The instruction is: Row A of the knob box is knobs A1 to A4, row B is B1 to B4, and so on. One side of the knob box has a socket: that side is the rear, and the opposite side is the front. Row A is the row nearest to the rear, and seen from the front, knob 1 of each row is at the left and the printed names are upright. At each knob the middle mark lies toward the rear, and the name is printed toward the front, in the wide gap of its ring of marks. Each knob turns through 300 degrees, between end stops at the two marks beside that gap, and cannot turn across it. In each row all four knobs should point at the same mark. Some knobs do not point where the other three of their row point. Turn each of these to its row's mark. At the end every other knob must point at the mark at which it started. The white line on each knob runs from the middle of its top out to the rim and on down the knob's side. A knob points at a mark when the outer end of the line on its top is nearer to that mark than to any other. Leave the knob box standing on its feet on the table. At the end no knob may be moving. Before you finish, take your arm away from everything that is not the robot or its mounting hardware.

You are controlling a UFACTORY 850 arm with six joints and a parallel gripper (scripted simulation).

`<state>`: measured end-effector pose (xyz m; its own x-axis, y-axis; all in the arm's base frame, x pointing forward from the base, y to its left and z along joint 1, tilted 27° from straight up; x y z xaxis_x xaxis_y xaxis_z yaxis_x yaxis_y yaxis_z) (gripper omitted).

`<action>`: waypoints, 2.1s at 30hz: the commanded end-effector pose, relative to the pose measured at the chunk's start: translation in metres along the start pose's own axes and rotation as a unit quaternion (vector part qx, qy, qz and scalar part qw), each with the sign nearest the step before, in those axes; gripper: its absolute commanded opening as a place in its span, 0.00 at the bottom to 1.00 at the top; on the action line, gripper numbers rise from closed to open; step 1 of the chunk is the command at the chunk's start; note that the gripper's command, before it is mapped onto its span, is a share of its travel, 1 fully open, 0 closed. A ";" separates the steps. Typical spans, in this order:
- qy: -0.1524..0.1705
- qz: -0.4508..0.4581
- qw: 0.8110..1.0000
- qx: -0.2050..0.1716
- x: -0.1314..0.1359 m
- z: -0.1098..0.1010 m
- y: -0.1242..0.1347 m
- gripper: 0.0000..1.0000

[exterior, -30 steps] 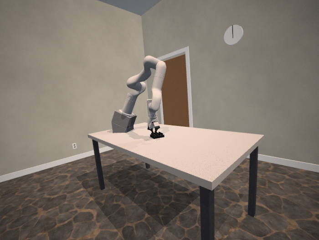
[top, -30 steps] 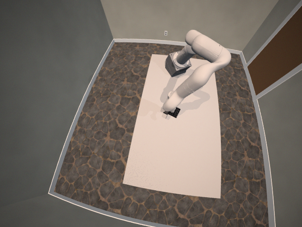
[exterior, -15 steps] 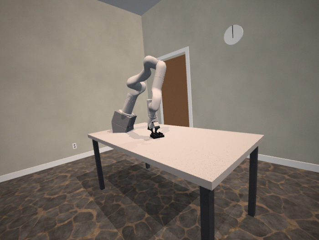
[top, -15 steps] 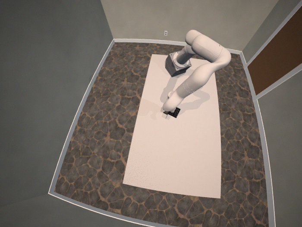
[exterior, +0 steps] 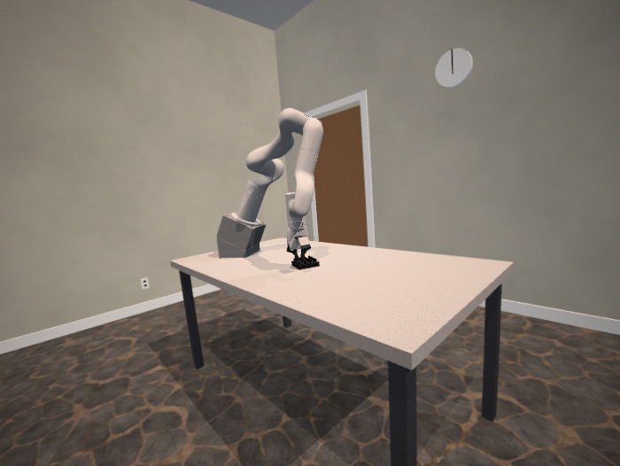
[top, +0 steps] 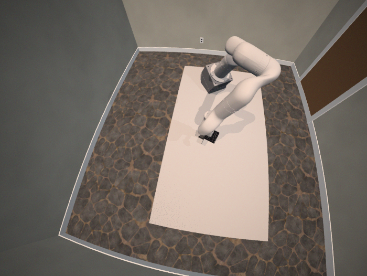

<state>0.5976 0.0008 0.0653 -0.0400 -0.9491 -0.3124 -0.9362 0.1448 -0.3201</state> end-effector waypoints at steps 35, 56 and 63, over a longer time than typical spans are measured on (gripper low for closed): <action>0.000 0.000 1.000 0.001 0.000 0.000 -0.001 0.08; 0.000 -0.029 1.000 0.001 0.000 0.000 -0.001 0.08; 0.000 -0.066 0.998 0.001 0.000 0.000 -0.001 0.08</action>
<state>0.5976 0.0007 0.0653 0.0566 -0.9589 -0.2781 -0.9360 0.0459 -0.3490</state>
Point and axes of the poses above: the point where the finger pads meet when closed, its own z axis out along the fingers, its own x axis across the jaws, y = z × x, the point moved 2 cm from there along -z, back along the fingers, and after that the axes turned 12 degrees about -z, right-handed, at the moved point
